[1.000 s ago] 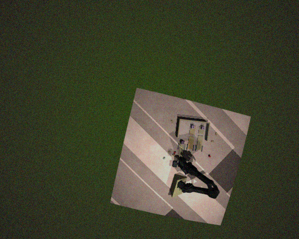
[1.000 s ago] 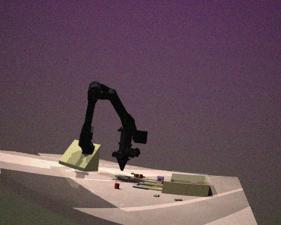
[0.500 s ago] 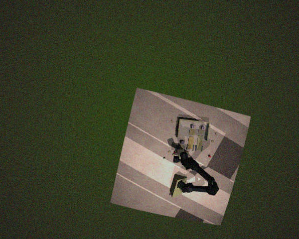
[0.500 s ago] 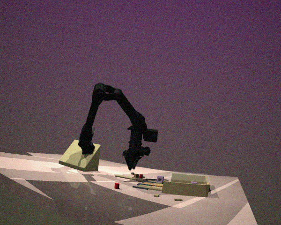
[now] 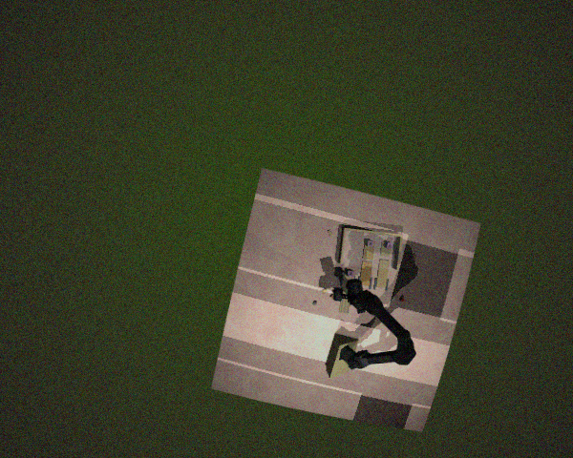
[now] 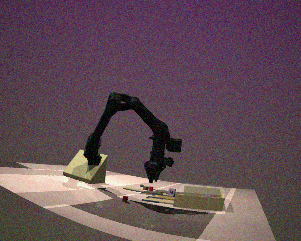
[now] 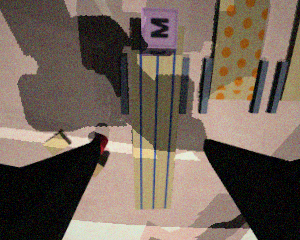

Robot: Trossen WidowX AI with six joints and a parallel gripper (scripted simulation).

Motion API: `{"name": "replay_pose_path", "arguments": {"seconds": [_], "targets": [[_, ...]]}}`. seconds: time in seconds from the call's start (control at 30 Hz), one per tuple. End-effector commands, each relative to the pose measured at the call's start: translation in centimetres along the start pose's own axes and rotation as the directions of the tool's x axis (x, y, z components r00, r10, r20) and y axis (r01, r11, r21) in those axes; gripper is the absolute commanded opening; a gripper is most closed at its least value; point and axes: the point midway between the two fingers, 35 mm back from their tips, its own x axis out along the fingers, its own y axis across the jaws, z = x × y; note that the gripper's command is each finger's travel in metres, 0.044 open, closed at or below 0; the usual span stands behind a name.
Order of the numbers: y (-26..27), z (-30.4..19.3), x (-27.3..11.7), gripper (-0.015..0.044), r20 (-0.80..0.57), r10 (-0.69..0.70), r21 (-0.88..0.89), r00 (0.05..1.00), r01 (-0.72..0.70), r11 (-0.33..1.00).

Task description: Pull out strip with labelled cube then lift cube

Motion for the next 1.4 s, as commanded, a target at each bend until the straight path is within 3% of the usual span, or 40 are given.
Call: {"name": "replay_pose_path", "arguments": {"seconds": [0.0,0.7,0.93,1.37], "targets": [[-0.1,1.5,-0.2,0.044,0.003,-0.004,-0.001,1.0,0.004,1.0],[-0.7,9.4,-1.2,0.044,0.006,-0.004,0.003,1.0,0.004,1.0],[-0.7,9.5,-0.4,0.0256,0.007,-0.004,0.003,1.0,0.004,1.0],[-0.7,9.6,1.8,0.025,0.007,-0.005,0.003,1.0,0.005,1.0]]}}
